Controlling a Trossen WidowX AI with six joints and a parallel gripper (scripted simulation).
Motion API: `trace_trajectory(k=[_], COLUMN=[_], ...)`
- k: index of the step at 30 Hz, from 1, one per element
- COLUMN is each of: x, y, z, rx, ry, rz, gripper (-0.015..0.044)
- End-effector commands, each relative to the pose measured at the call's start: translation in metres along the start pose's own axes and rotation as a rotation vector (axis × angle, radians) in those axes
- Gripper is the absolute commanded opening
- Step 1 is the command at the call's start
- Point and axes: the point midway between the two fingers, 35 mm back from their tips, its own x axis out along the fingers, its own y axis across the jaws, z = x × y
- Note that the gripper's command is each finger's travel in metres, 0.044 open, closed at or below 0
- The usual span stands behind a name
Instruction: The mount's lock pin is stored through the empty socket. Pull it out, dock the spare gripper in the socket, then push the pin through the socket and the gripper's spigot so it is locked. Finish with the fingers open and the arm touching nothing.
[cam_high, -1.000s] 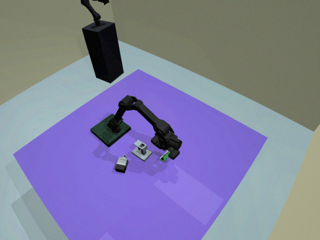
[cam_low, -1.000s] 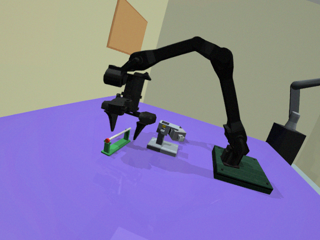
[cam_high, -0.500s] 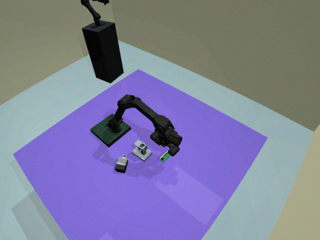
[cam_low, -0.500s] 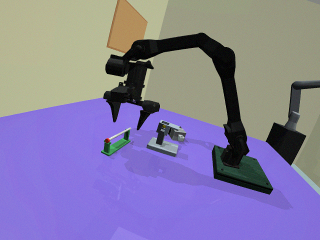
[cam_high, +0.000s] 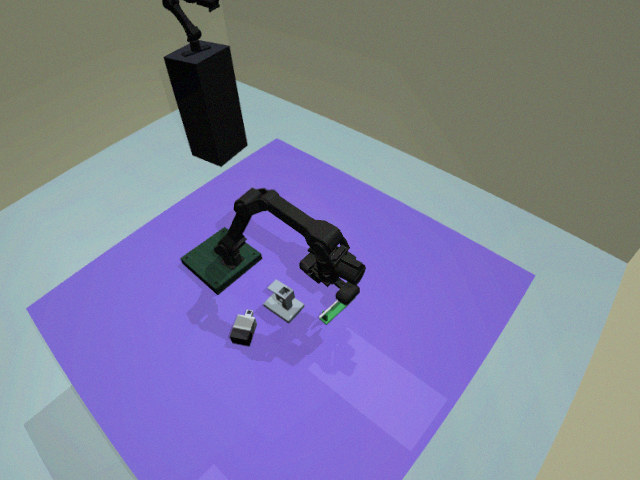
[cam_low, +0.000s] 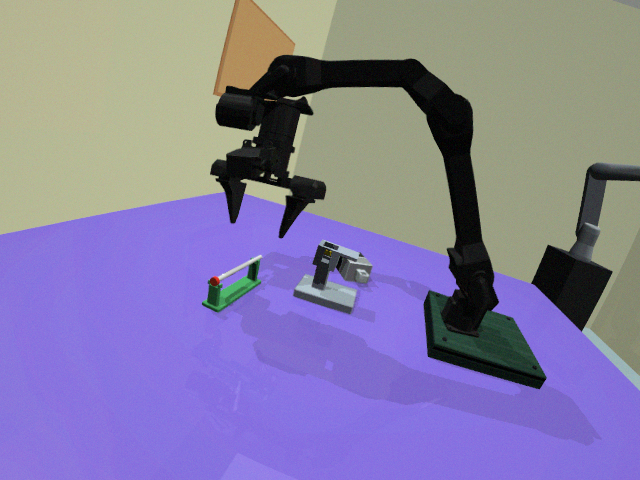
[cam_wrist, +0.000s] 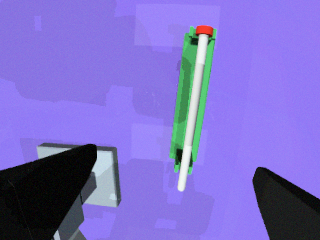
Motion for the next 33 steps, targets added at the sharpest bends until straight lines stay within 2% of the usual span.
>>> trace_trajectory(k=[1, 12, 15, 17, 26, 33], x=[0.0, -0.055, -0.053, -0.054, -0.055, -0.047], y=[0.001, 0.004, 0.003, 0.005, 0.053, 0.097], z=[0.0, 0.006, 0.003, -0.018, -0.148, -0.2], rx=[0.001, 0.006, 0.025, 0.199, 1.412, 2.091], ry=[0.001, -0.003, -0.002, 0.004, 0.022, 0.008], rz=[0.007, -0.01, -0.016, -0.024, -0.091, -0.134], gripper=[0.044, 0.044, 0.044, 0.044, 0.044, 0.044])
